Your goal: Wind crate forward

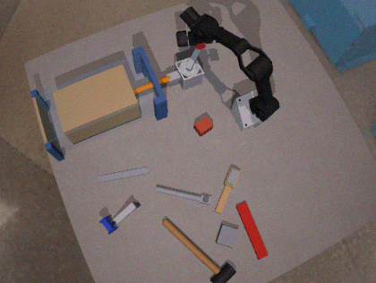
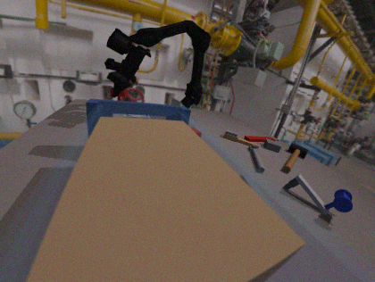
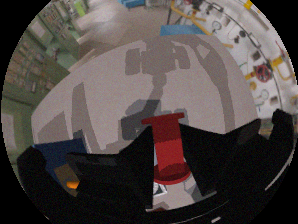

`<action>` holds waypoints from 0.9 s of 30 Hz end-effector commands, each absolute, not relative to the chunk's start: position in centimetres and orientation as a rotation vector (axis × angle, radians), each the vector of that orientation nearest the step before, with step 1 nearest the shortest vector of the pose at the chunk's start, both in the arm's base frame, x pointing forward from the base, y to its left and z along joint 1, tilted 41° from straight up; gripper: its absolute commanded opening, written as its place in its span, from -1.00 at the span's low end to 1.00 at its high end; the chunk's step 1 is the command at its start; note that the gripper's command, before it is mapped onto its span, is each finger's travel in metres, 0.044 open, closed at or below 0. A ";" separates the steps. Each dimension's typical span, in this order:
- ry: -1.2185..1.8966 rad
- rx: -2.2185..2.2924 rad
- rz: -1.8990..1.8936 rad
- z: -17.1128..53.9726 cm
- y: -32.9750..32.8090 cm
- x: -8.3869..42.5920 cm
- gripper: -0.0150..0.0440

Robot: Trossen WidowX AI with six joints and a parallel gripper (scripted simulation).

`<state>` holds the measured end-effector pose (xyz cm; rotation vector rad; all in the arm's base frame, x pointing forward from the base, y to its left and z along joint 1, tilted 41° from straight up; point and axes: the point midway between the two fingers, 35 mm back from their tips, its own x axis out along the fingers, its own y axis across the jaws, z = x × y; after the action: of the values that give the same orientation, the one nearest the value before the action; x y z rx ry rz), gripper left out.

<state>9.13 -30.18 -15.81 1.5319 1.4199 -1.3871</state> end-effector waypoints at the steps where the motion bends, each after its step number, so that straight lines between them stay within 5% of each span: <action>1: 1.369 1.533 -1.354 -16.8 -31.3 11.4 -0.49; 27: 1.367 1.533 -1.352 -17.4 -32.2 14.0 -0.49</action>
<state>11.96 -31.95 -17.03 1.5211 1.3921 -1.3899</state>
